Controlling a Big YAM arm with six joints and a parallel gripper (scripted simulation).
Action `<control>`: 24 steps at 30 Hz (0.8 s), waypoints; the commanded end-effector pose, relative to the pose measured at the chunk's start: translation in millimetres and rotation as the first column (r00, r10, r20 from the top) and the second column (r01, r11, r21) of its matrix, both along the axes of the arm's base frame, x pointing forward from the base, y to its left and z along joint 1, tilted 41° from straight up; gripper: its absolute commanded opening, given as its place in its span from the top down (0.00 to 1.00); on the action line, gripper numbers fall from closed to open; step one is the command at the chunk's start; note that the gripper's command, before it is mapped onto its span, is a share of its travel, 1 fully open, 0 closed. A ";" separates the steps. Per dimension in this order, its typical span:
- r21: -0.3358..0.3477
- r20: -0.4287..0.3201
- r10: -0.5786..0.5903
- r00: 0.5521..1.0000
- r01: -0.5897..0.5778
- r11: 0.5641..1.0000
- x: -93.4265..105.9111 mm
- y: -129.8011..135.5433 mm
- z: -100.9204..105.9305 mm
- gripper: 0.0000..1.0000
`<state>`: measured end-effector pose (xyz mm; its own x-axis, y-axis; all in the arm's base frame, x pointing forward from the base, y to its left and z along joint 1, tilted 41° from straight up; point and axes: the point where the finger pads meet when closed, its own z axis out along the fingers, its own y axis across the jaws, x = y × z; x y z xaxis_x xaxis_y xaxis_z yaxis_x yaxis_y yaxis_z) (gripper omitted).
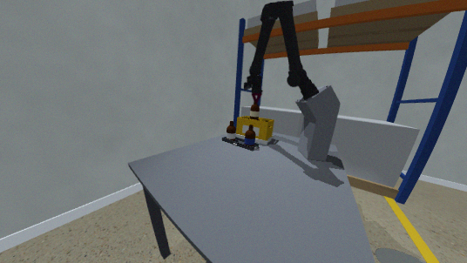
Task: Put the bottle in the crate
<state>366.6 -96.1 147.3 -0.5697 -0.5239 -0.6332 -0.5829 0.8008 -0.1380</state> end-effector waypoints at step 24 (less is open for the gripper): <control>0.005 0.007 -0.009 1.000 0.009 1.000 17.9 7.6 -16.7 1.00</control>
<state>380.2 -89.3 129.7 -0.5709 -0.5232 -0.6328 -0.5833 0.8008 -0.1359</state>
